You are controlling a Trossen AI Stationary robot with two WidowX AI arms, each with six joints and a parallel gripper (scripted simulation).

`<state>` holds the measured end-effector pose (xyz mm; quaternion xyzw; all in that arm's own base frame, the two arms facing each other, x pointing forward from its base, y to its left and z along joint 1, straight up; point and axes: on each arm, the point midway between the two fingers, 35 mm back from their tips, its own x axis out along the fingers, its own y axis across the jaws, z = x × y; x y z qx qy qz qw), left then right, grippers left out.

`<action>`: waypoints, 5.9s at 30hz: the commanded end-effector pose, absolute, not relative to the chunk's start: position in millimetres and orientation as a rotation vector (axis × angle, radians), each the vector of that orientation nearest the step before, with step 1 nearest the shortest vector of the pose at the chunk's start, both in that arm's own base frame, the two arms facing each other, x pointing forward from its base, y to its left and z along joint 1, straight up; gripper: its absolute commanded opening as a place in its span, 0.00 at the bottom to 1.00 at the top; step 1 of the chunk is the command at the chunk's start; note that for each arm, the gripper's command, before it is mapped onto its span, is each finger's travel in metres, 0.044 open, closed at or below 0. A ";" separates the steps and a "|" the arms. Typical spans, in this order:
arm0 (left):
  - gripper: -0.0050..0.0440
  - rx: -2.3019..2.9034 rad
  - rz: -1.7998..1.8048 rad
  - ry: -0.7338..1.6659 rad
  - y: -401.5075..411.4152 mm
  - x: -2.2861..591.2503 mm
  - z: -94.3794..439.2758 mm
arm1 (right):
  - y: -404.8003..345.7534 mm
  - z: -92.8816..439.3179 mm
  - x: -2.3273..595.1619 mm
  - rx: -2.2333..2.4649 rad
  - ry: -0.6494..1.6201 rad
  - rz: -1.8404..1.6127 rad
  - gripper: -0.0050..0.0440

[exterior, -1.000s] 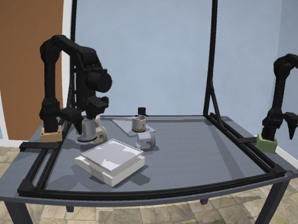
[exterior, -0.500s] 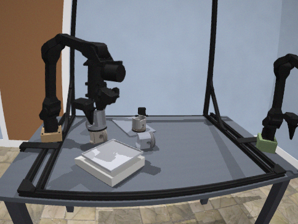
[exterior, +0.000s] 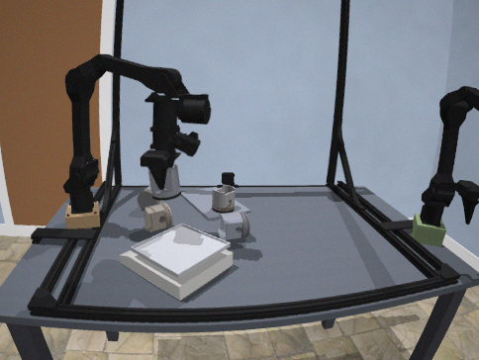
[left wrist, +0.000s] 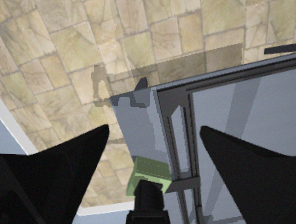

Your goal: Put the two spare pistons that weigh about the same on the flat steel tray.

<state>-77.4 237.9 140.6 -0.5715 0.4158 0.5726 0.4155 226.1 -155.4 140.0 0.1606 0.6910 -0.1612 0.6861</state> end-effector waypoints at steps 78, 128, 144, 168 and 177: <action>1.00 -1.436 1.436 1.044 237.8 -77.1 140.6 | 143.6 142.7 393.0 -0.259 1.557 0.253 0.43; 1.00 -1.436 1.436 1.044 237.8 -77.1 140.6 | 143.6 142.7 393.0 0.714 1.502 -0.611 0.43; 1.00 -1.436 1.436 1.044 237.8 -77.1 140.6 | 143.6 142.7 393.0 1.019 1.398 -0.882 0.43; 1.00 -1.436 1.436 1.044 237.8 -77.1 140.6 | 143.6 142.7 393.0 1.482 1.144 -1.297 0.43; 1.00 -1.436 1.436 1.044 237.8 -77.1 140.6 | 143.6 142.7 393.0 1.624 1.037 -1.424 0.43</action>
